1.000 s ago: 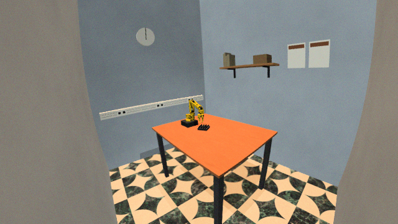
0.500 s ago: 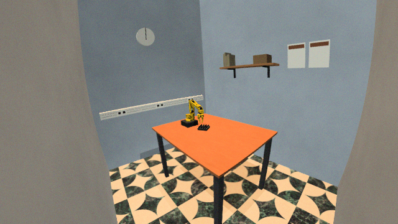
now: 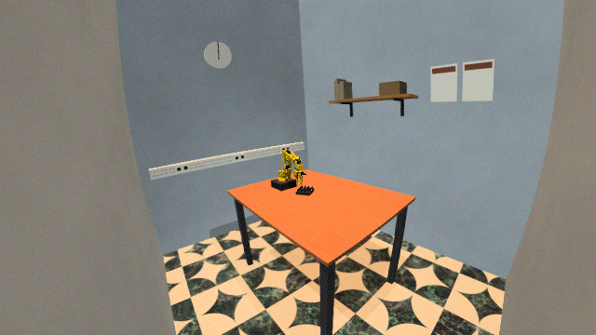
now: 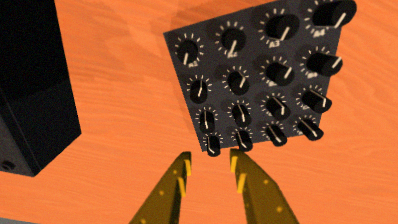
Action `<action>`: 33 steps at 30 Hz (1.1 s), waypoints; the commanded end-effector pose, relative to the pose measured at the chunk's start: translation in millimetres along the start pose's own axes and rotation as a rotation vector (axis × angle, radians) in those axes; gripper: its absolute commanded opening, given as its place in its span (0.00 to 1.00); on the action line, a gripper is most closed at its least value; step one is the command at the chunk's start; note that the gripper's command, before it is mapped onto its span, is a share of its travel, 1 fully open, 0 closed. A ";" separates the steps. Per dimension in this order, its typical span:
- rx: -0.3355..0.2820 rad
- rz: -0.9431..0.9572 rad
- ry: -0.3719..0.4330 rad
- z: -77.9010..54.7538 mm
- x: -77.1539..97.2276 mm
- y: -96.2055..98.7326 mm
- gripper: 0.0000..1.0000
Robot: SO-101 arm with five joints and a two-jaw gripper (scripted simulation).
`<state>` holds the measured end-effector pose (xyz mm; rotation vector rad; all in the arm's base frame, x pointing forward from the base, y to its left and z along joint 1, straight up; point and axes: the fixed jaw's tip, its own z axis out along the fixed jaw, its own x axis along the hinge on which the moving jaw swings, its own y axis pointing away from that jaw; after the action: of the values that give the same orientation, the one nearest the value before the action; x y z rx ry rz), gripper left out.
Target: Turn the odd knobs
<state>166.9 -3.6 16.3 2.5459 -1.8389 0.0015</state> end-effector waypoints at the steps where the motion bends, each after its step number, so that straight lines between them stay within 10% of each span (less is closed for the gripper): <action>1: 0.001 0.186 -0.001 -3.7 9.7 1.1 0.14; 33: -0.003 1.608 -0.001 -22.1 78.6 30.4 0.29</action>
<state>165.0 -81.0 37.6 0.6437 -3.0865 0.0173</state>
